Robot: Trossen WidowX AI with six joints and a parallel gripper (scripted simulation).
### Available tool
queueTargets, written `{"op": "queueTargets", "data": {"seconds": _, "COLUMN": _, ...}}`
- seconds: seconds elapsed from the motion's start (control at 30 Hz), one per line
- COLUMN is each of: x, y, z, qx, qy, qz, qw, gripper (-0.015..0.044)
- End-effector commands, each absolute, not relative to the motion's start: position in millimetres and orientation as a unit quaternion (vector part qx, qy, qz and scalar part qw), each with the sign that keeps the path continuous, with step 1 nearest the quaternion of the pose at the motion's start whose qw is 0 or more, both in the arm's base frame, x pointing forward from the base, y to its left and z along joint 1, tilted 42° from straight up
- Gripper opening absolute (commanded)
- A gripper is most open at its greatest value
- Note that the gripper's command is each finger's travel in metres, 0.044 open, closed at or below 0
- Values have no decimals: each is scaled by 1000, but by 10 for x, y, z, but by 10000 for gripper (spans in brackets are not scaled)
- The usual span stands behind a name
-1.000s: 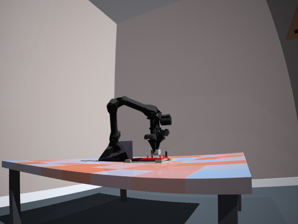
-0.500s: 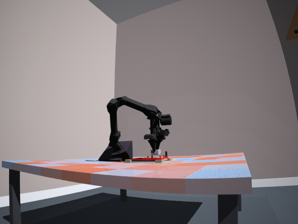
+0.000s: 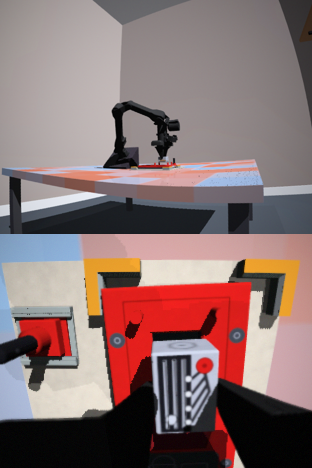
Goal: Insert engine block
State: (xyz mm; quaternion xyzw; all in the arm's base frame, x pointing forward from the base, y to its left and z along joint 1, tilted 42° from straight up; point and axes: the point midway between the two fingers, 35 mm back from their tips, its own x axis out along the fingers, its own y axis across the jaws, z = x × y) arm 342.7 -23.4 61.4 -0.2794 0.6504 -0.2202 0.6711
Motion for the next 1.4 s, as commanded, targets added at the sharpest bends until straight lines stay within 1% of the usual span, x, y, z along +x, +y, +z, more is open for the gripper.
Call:
{"op": "queueTargets", "data": {"seconds": 0.0, "x": 3425, "y": -246, "z": 604, "qx": -278, "qy": 649, "qz": -225, "qw": 671, "gripper": 158}}
{"op": "queueTargets", "data": {"seconds": 1.37, "x": 3432, "y": -306, "z": 547, "qx": -279, "qy": 650, "qz": -223, "qw": 671, "gripper": 158}}
